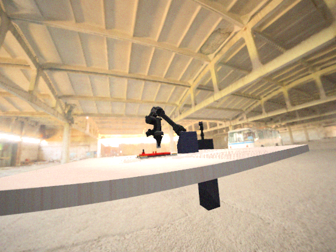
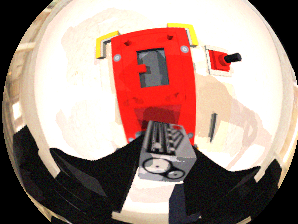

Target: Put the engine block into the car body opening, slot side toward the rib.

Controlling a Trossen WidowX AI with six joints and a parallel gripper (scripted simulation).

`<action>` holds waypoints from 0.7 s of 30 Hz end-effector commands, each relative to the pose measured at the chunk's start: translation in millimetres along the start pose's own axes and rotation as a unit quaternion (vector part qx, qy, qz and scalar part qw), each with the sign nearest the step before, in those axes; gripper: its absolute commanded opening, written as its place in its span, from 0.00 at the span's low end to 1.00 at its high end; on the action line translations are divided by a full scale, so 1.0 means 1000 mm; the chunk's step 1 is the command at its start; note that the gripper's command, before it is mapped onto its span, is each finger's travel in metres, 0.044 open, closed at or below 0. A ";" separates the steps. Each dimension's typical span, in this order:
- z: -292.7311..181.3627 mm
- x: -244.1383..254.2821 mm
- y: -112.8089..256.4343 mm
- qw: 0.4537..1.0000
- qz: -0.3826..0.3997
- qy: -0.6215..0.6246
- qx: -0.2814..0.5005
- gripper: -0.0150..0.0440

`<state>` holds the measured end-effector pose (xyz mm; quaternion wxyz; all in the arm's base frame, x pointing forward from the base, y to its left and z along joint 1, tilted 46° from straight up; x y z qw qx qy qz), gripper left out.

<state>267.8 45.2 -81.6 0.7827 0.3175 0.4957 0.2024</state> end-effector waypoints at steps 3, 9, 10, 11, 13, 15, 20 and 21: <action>0.003 0.003 0.021 1.000 0.004 -0.003 0.002 0.25; 0.004 0.003 0.039 1.000 0.004 -0.003 0.002 0.25; 0.004 0.003 0.042 1.000 0.004 -0.003 0.002 0.25; 0.004 0.003 0.045 1.000 0.004 -0.003 0.002 0.25; 0.004 0.002 0.051 1.000 0.004 -0.003 0.002 0.25; 0.004 0.002 0.058 1.000 0.004 -0.003 0.002 0.25; 0.004 0.000 0.073 1.000 0.003 -0.003 0.002 0.25; 0.004 0.000 0.077 1.000 0.003 -0.003 0.002 0.25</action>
Point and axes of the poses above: the point midway between the two fingers, 35 mm back from their tips, its own y axis back along the fingers, its own x axis across the jaws, z = x × y, the point moved 1 cm from there along y, back along the fingers, and after that the axes turned 15 degrees about -y, right-handed, at the moved point
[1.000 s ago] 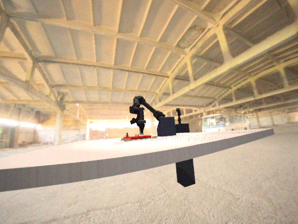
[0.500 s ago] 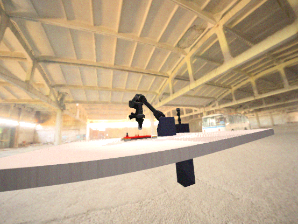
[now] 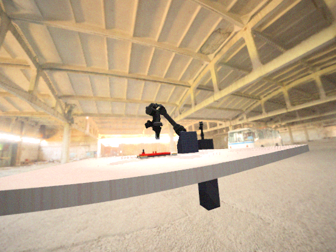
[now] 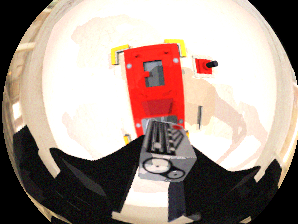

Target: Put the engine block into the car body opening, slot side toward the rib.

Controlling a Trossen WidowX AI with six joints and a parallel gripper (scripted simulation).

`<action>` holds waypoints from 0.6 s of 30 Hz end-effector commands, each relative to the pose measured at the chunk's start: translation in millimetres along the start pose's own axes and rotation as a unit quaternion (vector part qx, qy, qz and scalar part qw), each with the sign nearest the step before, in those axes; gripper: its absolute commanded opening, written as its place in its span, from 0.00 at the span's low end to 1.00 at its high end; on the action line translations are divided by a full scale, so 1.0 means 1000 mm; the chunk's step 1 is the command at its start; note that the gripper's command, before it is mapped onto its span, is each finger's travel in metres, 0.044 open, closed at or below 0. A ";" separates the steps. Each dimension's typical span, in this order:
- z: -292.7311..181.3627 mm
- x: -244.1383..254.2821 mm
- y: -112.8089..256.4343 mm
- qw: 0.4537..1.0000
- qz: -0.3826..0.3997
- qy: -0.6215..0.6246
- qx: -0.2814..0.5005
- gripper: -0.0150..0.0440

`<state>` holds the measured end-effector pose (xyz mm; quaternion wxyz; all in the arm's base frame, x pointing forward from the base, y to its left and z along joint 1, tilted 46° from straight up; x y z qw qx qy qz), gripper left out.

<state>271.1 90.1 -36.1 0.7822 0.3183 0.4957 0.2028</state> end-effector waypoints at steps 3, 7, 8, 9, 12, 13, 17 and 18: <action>0.000 -0.002 0.022 1.000 0.002 -0.003 0.002 0.25; -0.001 -0.004 0.034 1.000 0.001 -0.004 0.002 0.25; -0.001 -0.005 0.036 1.000 0.001 -0.004 0.002 0.25; -0.001 -0.005 0.037 1.000 0.001 -0.004 0.002 0.25; -0.001 -0.004 0.033 1.000 0.001 -0.004 0.002 0.25; 0.000 -0.004 0.030 1.000 0.001 -0.004 0.002 0.25; 0.004 -0.001 0.009 1.000 0.001 -0.004 0.001 0.25; 0.006 0.000 0.002 1.000 0.001 -0.004 0.001 0.25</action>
Point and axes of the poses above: the point midway between the two fingers, 35 mm back from their tips, its own y axis back along the fingers, its own x axis across the jaws, z = x × y, the point moved 1 cm from there along y, back along the fingers, and after that the axes turned 15 degrees about -y, right-handed, at the moved point
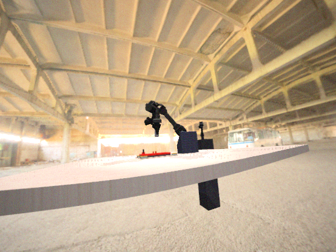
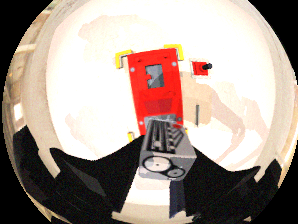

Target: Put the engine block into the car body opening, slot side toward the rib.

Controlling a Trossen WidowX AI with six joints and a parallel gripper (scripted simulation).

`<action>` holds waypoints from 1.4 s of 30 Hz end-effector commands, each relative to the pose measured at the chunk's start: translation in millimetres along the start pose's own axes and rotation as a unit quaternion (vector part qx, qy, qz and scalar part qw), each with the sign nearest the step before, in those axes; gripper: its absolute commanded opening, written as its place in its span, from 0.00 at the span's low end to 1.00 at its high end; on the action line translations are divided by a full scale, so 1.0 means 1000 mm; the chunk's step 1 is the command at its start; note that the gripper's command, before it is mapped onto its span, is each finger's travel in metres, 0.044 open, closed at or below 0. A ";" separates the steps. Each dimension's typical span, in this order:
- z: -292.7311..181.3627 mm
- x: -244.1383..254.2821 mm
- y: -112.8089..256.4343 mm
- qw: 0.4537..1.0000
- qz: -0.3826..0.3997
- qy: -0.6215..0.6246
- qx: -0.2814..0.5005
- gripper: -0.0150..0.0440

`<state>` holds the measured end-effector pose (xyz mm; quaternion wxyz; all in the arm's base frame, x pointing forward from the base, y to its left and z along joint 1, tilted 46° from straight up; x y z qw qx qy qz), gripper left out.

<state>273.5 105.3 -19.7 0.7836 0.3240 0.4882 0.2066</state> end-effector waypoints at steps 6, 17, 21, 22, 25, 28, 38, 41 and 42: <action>0.006 0.000 -0.038 1.000 -0.008 0.002 0.000 0.25; 0.000 -0.002 -0.036 0.999 0.005 0.003 -0.045 0.25; -0.005 -0.002 -0.037 0.995 0.020 0.005 -0.098 0.25; -0.006 -0.002 -0.038 0.993 0.024 0.006 -0.114 0.25; -0.010 -0.002 -0.040 0.986 0.038 0.007 -0.162 0.25; -0.015 -0.003 -0.041 0.976 0.052 0.008 -0.210 0.25; -0.026 -0.008 -0.047 0.936 0.087 0.007 -0.342 0.25; -0.026 -0.008 -0.047 0.935 0.087 0.006 -0.344 0.25; -0.026 -0.006 -0.048 0.935 0.087 0.006 -0.344 0.25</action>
Point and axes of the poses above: the point midway between the two fingers, 35 mm back from their tips, its own y axis back along the fingers, its own x axis across the jaws, z = x × y, the point moved 1 cm from there along y, back along the fingers, and after that the axes turned 15 degrees about -y, right-handed, at the moved point
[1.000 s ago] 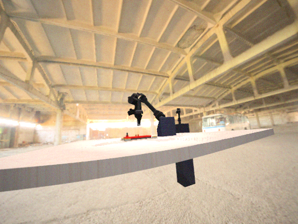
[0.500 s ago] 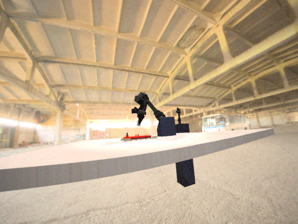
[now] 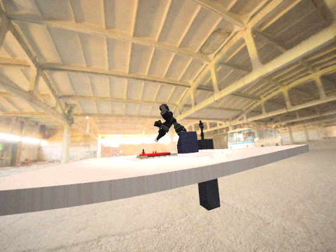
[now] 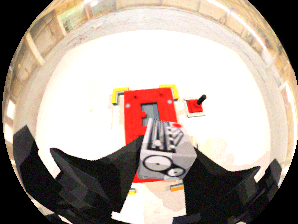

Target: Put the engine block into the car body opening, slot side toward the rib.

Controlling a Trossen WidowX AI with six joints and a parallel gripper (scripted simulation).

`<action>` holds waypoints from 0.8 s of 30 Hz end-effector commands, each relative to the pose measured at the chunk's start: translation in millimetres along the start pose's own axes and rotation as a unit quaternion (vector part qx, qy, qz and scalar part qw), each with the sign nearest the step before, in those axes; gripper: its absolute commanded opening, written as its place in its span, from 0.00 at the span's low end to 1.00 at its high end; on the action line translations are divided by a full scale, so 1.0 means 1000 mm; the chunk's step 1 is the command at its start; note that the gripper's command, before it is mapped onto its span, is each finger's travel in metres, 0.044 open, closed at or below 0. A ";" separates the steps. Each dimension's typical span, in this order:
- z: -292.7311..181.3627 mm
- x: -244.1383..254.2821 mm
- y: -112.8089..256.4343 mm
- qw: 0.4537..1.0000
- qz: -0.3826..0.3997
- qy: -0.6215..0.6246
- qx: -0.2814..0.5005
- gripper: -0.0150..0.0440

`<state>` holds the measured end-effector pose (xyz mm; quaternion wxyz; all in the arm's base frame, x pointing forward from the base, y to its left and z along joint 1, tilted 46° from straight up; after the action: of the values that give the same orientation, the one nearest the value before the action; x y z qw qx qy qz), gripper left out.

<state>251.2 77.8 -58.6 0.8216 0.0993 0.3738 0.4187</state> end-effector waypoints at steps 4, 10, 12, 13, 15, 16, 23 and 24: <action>-0.009 0.000 -0.009 1.000 0.002 0.001 -0.030 0.25; -0.016 -0.002 -0.018 1.000 0.001 0.002 -0.030 0.25; -0.018 -0.003 -0.020 1.000 0.001 0.002 -0.030 0.25; -0.019 -0.003 -0.022 1.000 0.001 0.002 -0.030 0.25; -0.021 -0.004 -0.024 1.000 0.001 0.002 -0.030 0.25; -0.022 -0.004 -0.026 1.000 0.001 0.002 -0.030 0.25; -0.029 -0.007 -0.035 1.000 0.001 0.002 -0.030 0.25; -0.030 -0.007 -0.036 1.000 0.001 0.002 -0.030 0.25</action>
<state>251.1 51.1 -89.1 0.8239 0.0756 0.3591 0.4318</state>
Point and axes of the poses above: the point midway between the two fingers, 35 mm back from their tips, its own y axis back along the fingers, its own x axis across the jaws, z = x × y, the point moved 1 cm from there along y, back along the fingers, and after that the axes turned 15 degrees about -y, right-handed, at the moved point
